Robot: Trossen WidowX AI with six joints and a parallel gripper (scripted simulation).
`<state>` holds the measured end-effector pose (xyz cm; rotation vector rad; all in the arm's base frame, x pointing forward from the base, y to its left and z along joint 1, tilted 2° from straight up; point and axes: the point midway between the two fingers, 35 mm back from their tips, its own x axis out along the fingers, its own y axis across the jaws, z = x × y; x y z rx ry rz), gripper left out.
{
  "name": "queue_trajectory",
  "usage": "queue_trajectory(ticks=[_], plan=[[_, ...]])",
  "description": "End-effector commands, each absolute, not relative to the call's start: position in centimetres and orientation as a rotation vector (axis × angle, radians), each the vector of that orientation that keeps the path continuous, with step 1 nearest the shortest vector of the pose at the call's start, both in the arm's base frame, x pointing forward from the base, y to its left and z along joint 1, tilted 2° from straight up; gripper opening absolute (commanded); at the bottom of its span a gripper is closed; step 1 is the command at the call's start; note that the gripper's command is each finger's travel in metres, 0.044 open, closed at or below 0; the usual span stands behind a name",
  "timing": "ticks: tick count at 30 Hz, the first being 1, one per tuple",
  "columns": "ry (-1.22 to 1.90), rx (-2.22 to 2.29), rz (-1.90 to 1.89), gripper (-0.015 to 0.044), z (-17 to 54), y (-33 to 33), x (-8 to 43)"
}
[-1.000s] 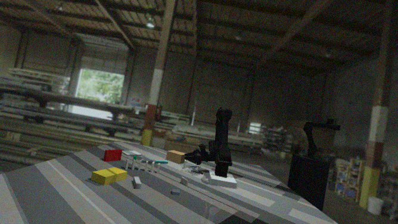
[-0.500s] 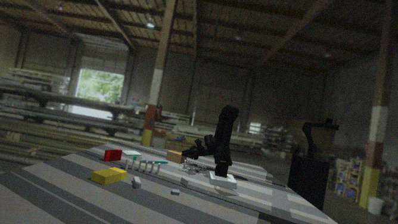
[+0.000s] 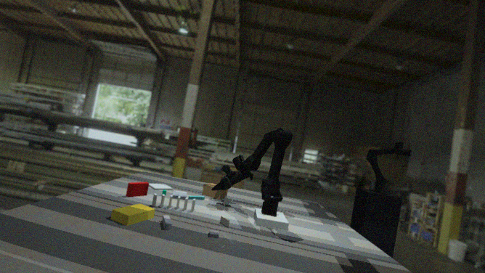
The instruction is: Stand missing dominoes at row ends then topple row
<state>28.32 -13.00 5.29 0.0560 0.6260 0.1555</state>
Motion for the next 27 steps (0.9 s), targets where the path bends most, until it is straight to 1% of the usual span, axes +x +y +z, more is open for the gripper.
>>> queue_trajectory(ticks=[1, 7, 14, 27], plan=[[1.132, -0.045, 0.115, 0.0440, 7.4, -12.2, 28.4], [1.317, -0.118, 0.106, 0.0440, 9.1, -12.1, 27.0], [1.545, -0.135, 0.153, 0.0440, 10.5, -10.8, 23.4], [1.553, -0.137, 0.154, 0.0440, 10.6, -10.8, 23.3]])
